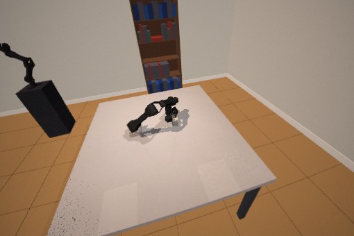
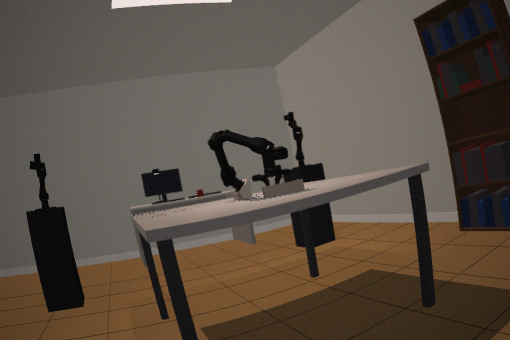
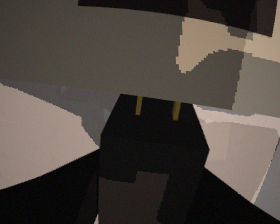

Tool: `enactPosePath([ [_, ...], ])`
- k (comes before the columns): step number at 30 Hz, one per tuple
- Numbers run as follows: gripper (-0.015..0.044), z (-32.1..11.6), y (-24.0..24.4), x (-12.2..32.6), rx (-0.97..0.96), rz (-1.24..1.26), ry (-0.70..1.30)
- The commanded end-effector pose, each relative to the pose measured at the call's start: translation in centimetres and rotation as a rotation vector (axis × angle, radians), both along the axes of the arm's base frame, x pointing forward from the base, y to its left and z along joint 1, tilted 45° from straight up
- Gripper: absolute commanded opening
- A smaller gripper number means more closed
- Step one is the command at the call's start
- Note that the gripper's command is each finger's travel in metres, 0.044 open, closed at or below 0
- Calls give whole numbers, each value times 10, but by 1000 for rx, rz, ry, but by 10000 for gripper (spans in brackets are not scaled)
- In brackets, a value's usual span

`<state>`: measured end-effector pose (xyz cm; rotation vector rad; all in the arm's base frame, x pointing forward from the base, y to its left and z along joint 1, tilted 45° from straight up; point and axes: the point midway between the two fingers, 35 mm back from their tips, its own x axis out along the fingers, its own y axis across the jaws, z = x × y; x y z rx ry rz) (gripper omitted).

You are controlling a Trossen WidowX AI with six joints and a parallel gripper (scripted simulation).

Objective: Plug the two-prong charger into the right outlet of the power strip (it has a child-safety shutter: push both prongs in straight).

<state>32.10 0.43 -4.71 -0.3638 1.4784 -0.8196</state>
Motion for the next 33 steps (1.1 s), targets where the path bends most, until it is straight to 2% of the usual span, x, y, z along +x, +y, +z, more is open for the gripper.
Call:
enactPosePath([
  [1,0,1,-1,1,-5,6,3],
  [33,0,3,-2,10,-6,6,2],
])
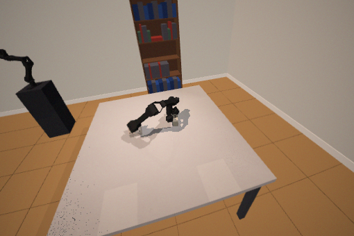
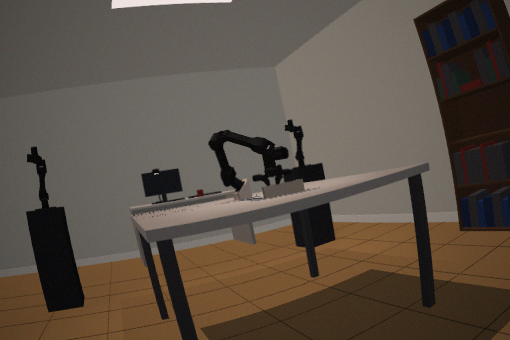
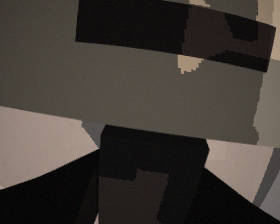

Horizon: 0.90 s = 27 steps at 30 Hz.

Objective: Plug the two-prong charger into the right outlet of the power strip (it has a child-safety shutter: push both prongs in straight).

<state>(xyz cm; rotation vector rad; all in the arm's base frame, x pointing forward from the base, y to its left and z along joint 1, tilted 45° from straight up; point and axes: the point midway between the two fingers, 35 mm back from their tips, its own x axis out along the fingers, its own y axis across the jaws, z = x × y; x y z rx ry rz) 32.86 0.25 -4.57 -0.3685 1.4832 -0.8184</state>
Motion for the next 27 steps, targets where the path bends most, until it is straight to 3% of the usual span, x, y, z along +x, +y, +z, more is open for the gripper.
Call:
enactPosePath([
  [1,0,1,-1,3,-5,4,-4],
  [27,0,2,-4,13,-5,4,-5],
])
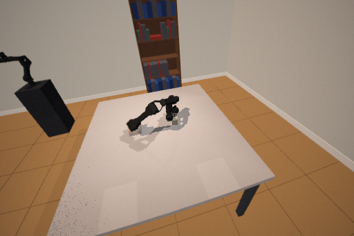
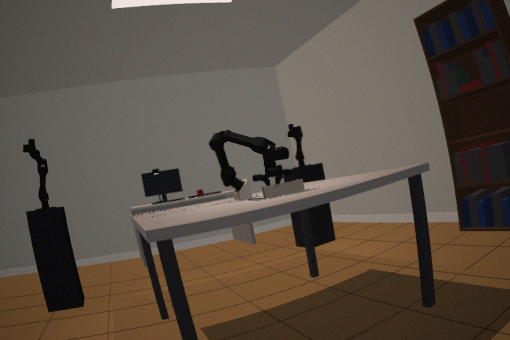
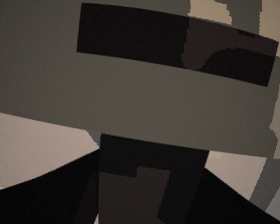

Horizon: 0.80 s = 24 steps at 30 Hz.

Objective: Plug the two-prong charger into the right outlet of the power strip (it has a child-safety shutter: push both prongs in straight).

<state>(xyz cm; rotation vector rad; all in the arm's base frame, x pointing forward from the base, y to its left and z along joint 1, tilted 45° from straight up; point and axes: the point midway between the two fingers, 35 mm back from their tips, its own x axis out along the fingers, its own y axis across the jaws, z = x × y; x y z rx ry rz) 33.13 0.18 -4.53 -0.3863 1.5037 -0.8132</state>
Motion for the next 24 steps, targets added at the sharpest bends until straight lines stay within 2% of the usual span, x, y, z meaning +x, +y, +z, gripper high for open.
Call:
enactPosePath([
  [1,0,2,-3,10,-2,-2,-30],
  [24,0,3,-6,19,-3,-2,-30],
])
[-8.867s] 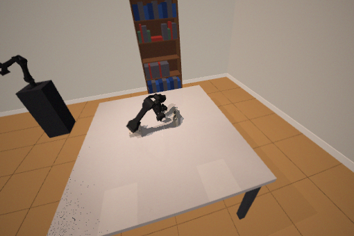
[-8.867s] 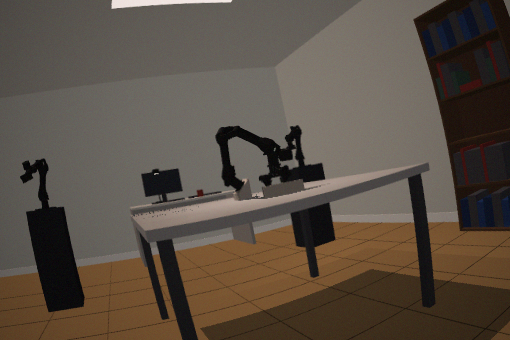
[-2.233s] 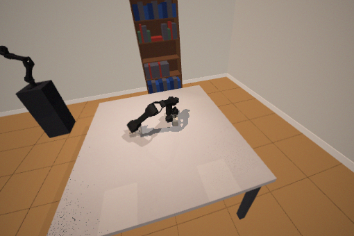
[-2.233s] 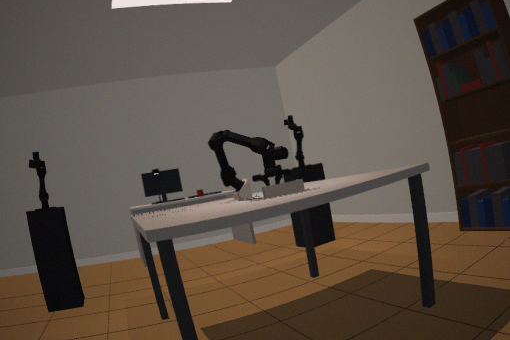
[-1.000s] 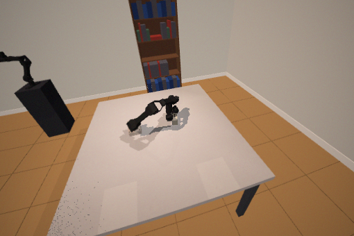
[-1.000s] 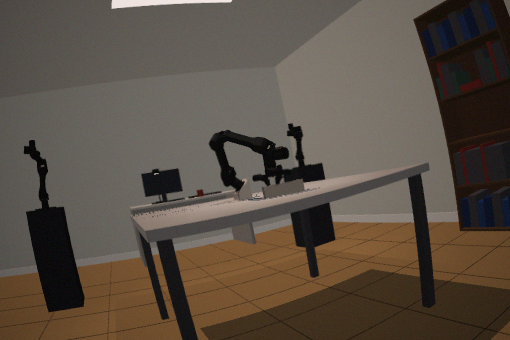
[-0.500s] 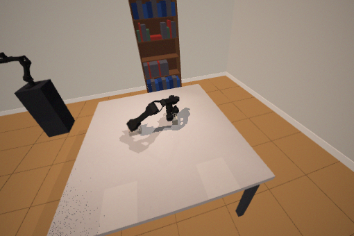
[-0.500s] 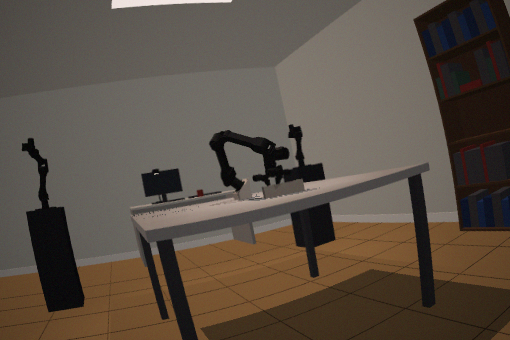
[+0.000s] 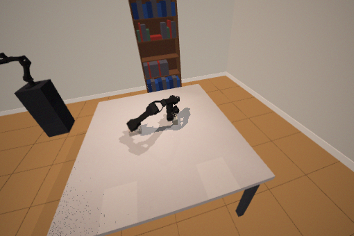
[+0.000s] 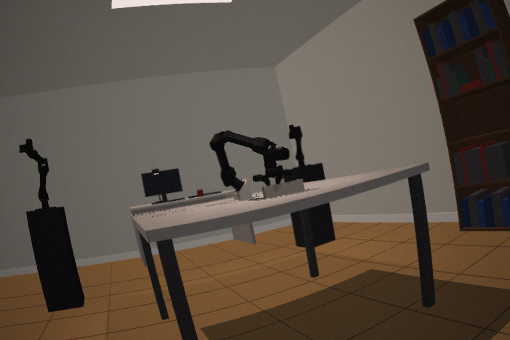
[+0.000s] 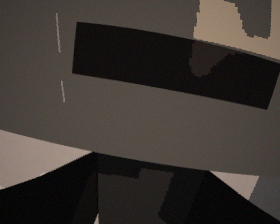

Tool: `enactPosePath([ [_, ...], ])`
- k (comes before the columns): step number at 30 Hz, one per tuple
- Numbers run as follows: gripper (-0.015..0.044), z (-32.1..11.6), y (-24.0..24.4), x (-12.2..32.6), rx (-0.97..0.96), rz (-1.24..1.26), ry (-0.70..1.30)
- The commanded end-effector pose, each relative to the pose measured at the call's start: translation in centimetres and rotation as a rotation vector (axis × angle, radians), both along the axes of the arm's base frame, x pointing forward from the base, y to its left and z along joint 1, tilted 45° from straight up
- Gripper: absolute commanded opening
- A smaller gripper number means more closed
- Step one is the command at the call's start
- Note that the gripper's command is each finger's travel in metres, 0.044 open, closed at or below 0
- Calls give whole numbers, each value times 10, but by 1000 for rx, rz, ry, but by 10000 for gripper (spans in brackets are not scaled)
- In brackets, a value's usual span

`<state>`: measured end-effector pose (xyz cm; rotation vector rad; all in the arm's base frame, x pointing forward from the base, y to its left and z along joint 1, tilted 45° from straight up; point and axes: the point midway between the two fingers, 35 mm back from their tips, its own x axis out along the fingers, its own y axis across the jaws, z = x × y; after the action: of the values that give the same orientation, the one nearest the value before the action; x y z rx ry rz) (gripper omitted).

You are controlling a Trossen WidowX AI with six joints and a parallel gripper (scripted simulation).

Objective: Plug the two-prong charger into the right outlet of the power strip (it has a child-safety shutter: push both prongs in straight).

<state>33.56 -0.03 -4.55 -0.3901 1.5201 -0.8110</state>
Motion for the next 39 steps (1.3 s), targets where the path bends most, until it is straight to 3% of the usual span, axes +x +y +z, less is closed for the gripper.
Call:
enactPosePath([
  [1,0,4,-4,15,-6,0,-46],
  [39,0,6,-1,14,-5,0,-46],
])
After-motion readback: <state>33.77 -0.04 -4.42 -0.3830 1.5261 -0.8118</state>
